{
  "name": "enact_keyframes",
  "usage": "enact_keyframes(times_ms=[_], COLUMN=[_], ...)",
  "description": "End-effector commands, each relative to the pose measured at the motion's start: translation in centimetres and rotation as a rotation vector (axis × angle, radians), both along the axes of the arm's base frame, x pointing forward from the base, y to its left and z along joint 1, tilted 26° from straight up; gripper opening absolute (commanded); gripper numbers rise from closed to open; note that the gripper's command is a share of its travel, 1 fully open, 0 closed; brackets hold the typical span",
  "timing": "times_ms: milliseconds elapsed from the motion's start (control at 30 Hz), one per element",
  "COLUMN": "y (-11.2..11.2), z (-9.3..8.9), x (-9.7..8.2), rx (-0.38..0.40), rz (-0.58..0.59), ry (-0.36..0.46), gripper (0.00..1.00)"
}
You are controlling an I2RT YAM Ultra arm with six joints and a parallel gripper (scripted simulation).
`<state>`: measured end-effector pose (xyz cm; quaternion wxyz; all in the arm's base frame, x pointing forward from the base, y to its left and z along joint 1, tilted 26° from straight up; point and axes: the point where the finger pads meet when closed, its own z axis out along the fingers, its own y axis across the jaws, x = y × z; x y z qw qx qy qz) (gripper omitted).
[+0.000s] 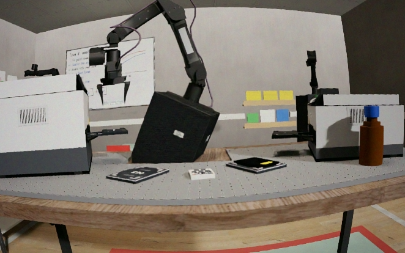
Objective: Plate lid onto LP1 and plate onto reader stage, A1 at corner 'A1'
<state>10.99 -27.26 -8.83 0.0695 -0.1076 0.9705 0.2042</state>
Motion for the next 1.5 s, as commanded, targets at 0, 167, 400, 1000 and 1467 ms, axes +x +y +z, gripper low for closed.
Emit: enact_keyframes(times_ms=[0, 167, 400, 1000, 1467], y=[-1.2, -1.3, -2.0, -1.6, -1.6], z=[0.3, 0.0, 0.1, -0.3, -0.3], x=[-0.7, -1.5, -3.1, -2.3, -2.4], rx=[-0.014, -0.002, -0.024, -0.007, -0.004], rz=[0.018, 0.036, 0.047, 0.046, 0.034], ry=[-0.025, -0.06, -0.054, -0.055, -0.054], gripper=[0.86, 0.86, 0.86, 0.86, 0.86])
